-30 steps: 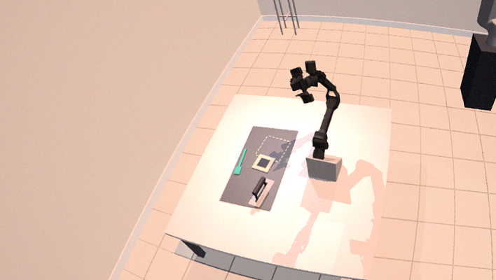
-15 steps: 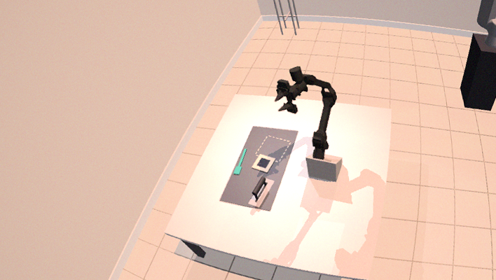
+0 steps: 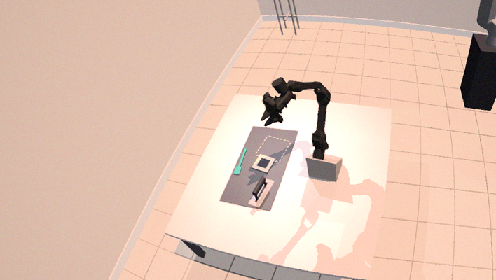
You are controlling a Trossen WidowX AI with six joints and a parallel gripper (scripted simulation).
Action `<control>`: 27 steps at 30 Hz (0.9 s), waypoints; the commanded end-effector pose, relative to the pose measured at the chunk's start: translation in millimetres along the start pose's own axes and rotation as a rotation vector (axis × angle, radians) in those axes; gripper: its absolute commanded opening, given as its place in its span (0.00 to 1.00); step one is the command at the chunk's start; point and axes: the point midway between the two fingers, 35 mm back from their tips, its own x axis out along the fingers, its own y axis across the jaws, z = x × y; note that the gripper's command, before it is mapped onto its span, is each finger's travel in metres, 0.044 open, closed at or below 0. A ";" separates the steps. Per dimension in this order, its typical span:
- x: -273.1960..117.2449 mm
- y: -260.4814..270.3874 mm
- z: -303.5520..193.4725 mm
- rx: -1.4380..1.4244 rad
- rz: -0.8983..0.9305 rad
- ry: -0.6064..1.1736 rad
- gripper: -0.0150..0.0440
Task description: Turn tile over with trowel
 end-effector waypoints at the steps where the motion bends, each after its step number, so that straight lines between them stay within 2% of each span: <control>1: 21.2 -11.1 6.3 -0.092 -0.072 -0.006 0.71; 14: 89.9 -65.3 20.1 -0.400 -0.323 0.057 0.71; 27: 146.6 -132.8 28.1 -0.701 -0.545 0.219 0.71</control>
